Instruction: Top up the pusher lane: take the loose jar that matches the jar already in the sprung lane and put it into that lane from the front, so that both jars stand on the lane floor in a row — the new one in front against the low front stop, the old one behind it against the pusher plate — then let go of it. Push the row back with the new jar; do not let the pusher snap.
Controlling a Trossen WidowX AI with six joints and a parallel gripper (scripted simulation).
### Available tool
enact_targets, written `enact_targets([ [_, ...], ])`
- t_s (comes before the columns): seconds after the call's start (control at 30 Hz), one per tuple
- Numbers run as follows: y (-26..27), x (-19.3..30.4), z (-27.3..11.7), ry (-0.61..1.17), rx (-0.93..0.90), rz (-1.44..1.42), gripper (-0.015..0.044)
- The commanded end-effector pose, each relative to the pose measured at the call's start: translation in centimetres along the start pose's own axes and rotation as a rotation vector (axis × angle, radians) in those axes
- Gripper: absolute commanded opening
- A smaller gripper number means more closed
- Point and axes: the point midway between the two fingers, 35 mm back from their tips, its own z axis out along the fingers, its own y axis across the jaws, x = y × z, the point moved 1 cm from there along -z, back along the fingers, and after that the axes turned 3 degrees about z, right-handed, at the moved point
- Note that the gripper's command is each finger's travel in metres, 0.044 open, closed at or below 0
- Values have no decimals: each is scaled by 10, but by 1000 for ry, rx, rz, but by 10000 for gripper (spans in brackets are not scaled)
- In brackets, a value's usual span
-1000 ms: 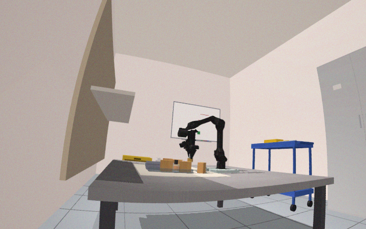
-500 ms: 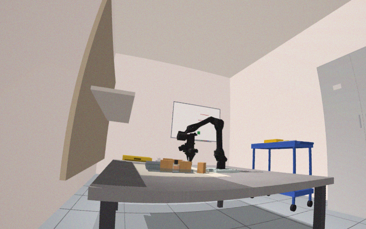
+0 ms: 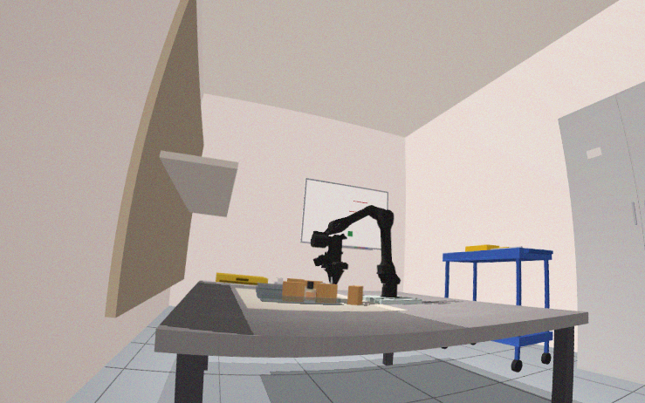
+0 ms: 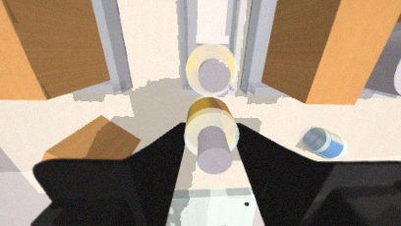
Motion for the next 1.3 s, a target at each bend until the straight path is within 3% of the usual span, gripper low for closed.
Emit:
enact_targets([
  [0.0,0,-3,0,-3,-3,3,0],
  [1.27,1,-18,0,-4,-3,3,0],
])
